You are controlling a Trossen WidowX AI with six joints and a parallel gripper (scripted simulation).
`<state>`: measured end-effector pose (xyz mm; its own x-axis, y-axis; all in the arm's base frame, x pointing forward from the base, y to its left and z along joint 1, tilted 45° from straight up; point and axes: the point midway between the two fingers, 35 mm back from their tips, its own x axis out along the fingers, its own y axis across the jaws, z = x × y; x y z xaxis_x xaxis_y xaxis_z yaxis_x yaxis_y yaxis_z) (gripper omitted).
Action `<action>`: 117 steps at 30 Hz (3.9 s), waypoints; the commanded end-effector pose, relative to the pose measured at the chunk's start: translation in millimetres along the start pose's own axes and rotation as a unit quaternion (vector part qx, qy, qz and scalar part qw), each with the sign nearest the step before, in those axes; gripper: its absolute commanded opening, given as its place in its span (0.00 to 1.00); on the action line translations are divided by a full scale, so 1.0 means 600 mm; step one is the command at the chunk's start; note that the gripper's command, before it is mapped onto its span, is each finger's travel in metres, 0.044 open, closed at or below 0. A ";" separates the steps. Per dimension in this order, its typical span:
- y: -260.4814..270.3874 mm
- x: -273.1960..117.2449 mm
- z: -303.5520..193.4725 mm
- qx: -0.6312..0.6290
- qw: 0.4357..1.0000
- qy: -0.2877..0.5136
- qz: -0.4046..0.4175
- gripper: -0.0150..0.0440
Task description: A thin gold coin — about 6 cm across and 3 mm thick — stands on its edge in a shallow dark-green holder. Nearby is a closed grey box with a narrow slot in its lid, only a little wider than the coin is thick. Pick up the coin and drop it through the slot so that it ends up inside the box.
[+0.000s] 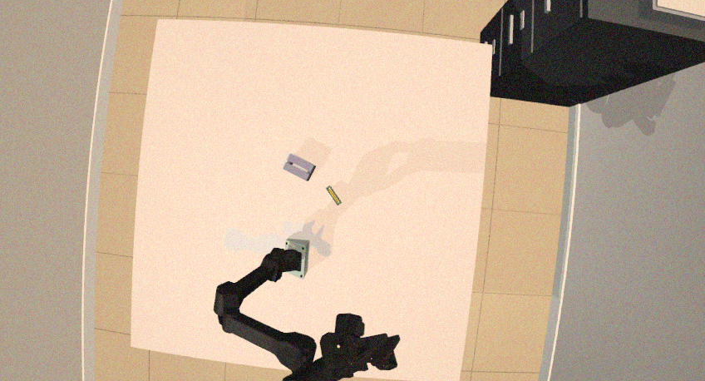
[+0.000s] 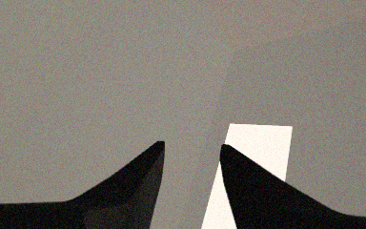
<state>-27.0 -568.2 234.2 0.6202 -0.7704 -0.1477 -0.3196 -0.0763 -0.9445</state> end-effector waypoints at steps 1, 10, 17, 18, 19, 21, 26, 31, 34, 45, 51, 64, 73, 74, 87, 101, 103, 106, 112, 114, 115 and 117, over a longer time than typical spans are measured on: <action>0.038 0.049 0.076 0.074 0.995 -0.046 0.044 0.53; 0.119 0.126 0.328 0.239 0.935 -0.172 0.198 0.53; 0.169 0.110 0.529 0.312 0.847 -0.249 0.350 0.53; 0.175 0.102 0.556 0.318 0.832 -0.258 0.374 0.53; 0.181 0.093 0.583 0.323 0.817 -0.267 0.397 0.53; 0.192 0.071 0.634 0.329 0.784 -0.281 0.444 0.53; 0.212 -0.007 0.750 0.326 0.691 -0.307 0.567 0.53; 0.220 -0.109 0.840 0.292 0.586 -0.313 0.688 0.53; 0.217 -0.179 0.875 0.259 0.519 -0.306 0.755 0.53; 0.242 -0.238 0.915 0.240 0.487 -0.299 0.785 0.53; 0.254 -0.248 0.928 0.240 0.487 -0.300 0.785 0.53; 0.277 -0.264 0.953 0.240 0.487 -0.300 0.785 0.53; 0.292 -0.273 0.970 0.240 0.487 -0.300 0.785 0.53; 0.294 -0.275 0.972 0.240 0.487 -0.300 0.785 0.53; 0.315 -0.290 0.994 0.240 0.486 -0.300 0.785 0.53; 0.328 -0.302 1.008 0.240 0.486 -0.301 0.785 0.35; 0.328 -0.302 1.008 0.240 0.486 -0.301 0.785 0.26; 0.328 -0.302 1.008 0.240 0.486 -0.301 0.785 0.25; 0.328 -0.300 1.007 0.241 0.486 -0.297 0.786 0.25; 0.328 -0.296 1.005 0.245 0.487 -0.286 0.788 0.25; 0.328 -0.294 1.003 0.247 0.488 -0.281 0.789 0.25; 0.323 -0.290 0.999 0.246 0.488 -0.282 0.789 0.25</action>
<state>231.1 -65.1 -101.0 0.0231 0.6885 -0.7249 -0.5995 0.5898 0.5411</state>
